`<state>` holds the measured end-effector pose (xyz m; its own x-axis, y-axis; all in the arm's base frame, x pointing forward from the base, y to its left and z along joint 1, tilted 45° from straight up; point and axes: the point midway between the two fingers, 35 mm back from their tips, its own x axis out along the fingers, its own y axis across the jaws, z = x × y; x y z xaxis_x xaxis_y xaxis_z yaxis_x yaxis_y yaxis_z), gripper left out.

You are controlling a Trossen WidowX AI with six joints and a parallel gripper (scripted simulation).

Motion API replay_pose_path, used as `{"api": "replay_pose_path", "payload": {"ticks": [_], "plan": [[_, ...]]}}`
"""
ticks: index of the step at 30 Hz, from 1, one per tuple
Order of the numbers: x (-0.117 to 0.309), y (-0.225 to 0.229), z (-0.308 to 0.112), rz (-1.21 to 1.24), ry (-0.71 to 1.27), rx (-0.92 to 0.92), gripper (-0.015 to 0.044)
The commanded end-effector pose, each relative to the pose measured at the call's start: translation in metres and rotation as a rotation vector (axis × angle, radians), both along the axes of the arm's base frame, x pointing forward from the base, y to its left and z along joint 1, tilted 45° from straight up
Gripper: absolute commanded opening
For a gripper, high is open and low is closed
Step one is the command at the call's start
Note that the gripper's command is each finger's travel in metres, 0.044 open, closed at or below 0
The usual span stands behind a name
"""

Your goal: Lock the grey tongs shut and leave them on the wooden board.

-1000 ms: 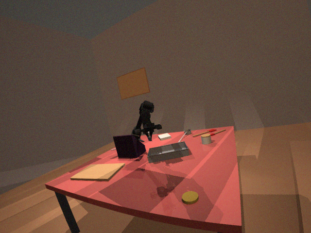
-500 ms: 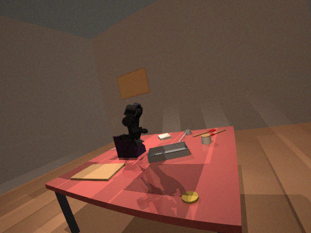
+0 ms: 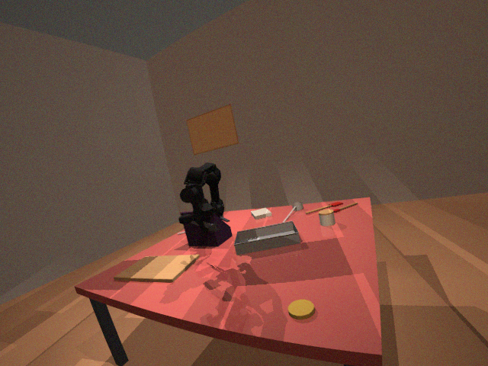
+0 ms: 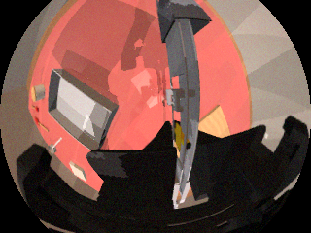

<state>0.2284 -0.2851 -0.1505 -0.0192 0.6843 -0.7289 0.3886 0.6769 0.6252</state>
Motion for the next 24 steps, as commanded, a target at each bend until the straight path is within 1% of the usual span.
{"api": "replay_pose_path", "payload": {"ticks": [1,13,24], "plan": [[-0.014,-0.010,-0.003,0.034,-0.028,-0.011,-0.0150],[-0.094,-0.045,-0.018,0.240,-0.195,-0.028,-0.0150],[-0.172,-0.061,-0.030,0.432,-0.346,-0.019,-0.0150]]}}
